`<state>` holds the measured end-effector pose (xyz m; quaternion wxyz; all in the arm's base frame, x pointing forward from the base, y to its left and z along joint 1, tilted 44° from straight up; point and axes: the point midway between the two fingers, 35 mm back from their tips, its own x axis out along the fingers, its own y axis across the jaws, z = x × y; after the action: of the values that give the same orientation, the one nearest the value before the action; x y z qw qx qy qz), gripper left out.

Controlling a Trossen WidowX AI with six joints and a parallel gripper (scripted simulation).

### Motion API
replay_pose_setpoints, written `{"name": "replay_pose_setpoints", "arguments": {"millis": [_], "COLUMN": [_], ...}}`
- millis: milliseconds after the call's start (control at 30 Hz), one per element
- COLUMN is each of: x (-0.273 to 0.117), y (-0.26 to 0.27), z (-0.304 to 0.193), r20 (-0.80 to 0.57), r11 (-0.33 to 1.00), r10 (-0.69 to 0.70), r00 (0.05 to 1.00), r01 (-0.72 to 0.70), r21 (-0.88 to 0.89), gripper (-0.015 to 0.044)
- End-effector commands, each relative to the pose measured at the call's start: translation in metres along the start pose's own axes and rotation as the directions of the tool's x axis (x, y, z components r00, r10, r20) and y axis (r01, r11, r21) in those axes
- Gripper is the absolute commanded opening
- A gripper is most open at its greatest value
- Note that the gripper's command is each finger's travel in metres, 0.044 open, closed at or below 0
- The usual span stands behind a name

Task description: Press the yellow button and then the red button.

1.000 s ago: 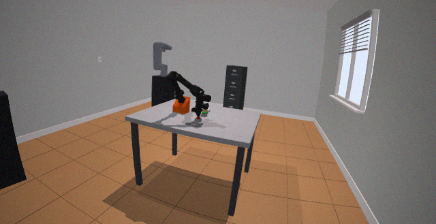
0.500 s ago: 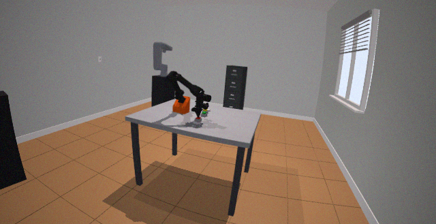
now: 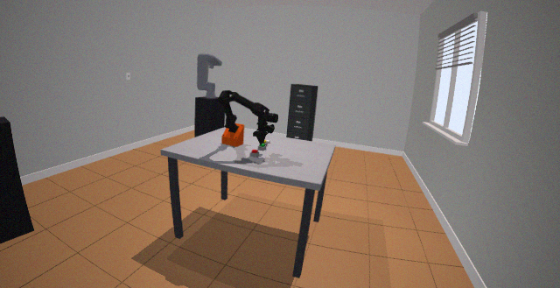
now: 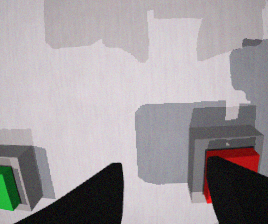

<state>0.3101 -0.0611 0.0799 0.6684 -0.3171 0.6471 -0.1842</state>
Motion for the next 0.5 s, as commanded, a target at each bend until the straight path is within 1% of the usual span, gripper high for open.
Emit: {"name": "replay_pose_setpoints", "arguments": {"millis": [0, 133, 167, 300, 467], "x": [-0.016, -0.029, -0.031, -0.040, -0.046], "y": [0.066, 0.126, 0.141, 0.200, 0.270], "z": [0.023, 0.033, 0.033, 0.028, 0.006], "r20": [0.020, 0.019, 0.016, 0.000, -0.021], "r11": [0.997, 0.995, 0.995, 0.995, 0.998], "r10": [0.048, 0.073, 0.077, 0.081, 0.058], "r00": [0.999, 0.997, 0.997, 0.997, 0.998], "r01": [-0.047, -0.072, -0.076, -0.080, -0.058], "r21": [-0.055, -0.068, -0.065, -0.051, -0.028], "gripper": [0.0283, 0.0387, 0.0400, 0.0400, 0.0400]}}
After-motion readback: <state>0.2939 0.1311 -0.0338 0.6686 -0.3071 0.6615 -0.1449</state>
